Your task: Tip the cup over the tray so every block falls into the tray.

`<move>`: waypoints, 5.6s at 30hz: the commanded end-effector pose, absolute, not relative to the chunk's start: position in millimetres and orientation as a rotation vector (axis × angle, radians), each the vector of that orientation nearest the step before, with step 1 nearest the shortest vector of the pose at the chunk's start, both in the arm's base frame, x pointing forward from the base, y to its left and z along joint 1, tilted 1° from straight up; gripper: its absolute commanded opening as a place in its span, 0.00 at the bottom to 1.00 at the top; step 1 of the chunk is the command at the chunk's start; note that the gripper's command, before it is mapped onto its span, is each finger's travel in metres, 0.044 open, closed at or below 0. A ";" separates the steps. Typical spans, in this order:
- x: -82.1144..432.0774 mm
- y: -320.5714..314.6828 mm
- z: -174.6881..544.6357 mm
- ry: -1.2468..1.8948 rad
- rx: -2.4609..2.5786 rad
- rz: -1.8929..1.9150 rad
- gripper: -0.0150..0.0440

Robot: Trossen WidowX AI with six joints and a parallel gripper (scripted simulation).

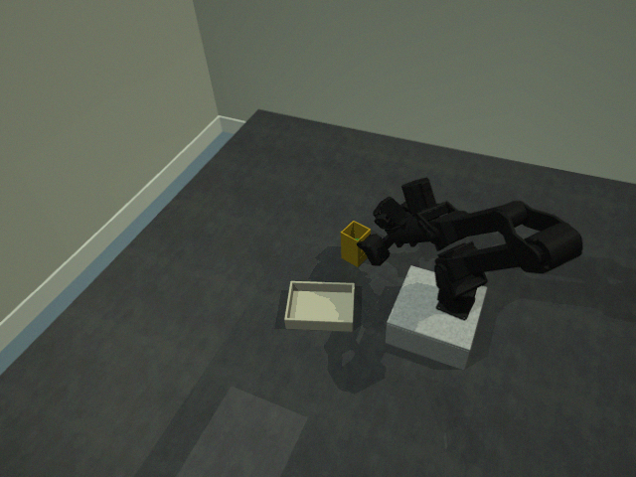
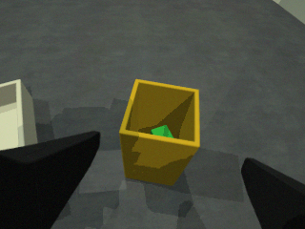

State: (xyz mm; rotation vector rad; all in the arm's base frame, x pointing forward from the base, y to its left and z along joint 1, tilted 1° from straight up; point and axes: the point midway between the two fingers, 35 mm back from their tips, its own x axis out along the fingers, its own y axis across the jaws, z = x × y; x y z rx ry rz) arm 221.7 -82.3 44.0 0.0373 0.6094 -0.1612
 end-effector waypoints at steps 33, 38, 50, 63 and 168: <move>255.8 -85.8 6.9 0.612 0.035 -0.159 1.00; 261.2 -86.5 2.0 0.612 0.036 -0.159 1.00; 275.9 -89.5 -9.0 0.611 0.036 -0.159 1.00; 278.4 -90.2 -10.5 0.611 0.036 -0.159 0.83; 308.1 68.0 61.8 0.608 -0.086 0.240 0.25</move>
